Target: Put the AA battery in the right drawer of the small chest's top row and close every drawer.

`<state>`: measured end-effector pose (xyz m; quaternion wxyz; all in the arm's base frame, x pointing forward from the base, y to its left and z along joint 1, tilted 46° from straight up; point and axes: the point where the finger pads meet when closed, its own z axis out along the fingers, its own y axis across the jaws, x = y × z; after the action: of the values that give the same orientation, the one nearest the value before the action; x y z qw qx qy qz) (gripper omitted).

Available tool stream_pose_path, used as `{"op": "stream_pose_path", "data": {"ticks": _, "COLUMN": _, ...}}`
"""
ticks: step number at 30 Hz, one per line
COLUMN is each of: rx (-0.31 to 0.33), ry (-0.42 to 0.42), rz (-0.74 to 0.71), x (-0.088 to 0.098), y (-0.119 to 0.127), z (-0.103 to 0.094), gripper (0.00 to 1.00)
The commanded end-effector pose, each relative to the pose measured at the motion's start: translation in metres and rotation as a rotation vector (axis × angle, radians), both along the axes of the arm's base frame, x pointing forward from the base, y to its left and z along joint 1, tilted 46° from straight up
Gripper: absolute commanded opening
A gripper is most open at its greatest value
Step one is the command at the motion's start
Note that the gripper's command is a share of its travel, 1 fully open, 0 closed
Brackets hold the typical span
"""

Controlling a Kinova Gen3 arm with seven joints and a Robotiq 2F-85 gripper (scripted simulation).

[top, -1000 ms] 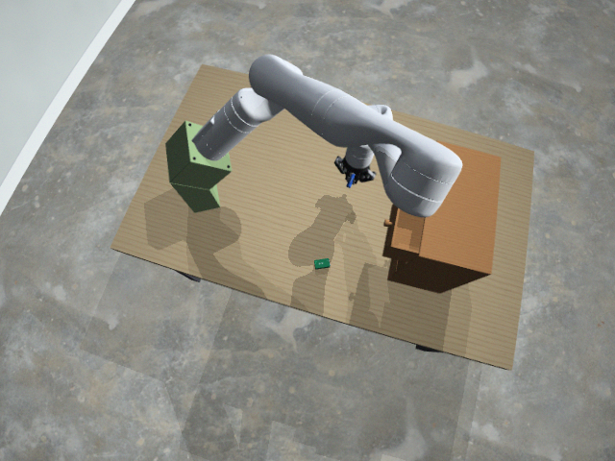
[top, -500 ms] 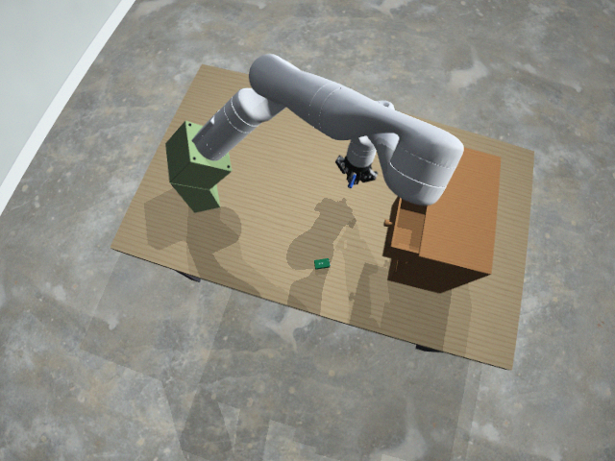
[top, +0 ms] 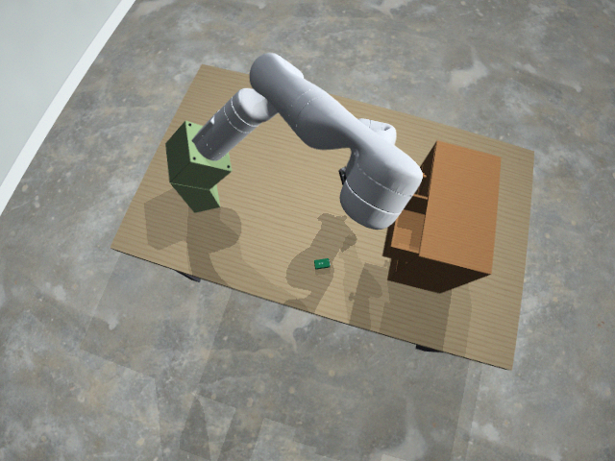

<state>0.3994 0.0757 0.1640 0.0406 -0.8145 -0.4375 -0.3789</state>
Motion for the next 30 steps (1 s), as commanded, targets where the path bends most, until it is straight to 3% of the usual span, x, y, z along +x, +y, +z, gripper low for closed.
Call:
{"op": "stream_pose_path", "data": {"ticks": 1, "rx": 0.111, "ry": 0.072, "rz": -0.131, "x": 0.005, "y": -0.021, "z": -0.008, "gripper": 0.09}}
{"op": "stream_pose_path", "data": {"ticks": 3, "rx": 0.111, "ry": 0.072, "rz": -0.131, "x": 0.005, "y": -0.021, "z": -0.008, "gripper": 0.09}}
{"op": "stream_pose_path", "data": {"ticks": 5, "rx": 0.238, "ry": 0.154, "rz": -0.279, "x": 0.009, "y": -0.042, "z": -0.016, "gripper": 0.09}}
{"op": "stream_pose_path", "data": {"ticks": 6, "rx": 0.238, "ry": 0.154, "rz": -0.279, "x": 0.009, "y": -0.042, "z": -0.016, "gripper": 0.09}}
{"op": "stream_pose_path", "data": {"ticks": 7, "rx": 0.299, "ry": 0.191, "rz": -0.347, "x": 0.011, "y": -0.052, "z": -0.02, "gripper": 0.09}}
{"op": "stream_pose_path", "data": {"ticks": 8, "rx": 0.299, "ry": 0.191, "rz": -0.347, "x": 0.011, "y": -0.052, "z": -0.02, "gripper": 0.09}}
{"op": "stream_pose_path", "data": {"ticks": 10, "rx": 0.405, "ry": 0.254, "rz": -0.464, "x": 0.014, "y": -0.069, "z": -0.026, "gripper": 0.09}}
{"op": "stream_pose_path", "data": {"ticks": 11, "rx": 0.405, "ry": 0.254, "rz": -0.464, "x": 0.014, "y": -0.069, "z": -0.026, "gripper": 0.09}}
{"op": "stream_pose_path", "data": {"ticks": 15, "rx": 0.525, "ry": 0.321, "rz": -0.59, "x": 0.016, "y": -0.087, "z": -0.033, "gripper": 0.09}}
{"op": "stream_pose_path", "data": {"ticks": 30, "rx": 0.538, "ry": 0.331, "rz": -0.602, "x": 0.014, "y": -0.088, "z": -0.033, "gripper": 0.09}}
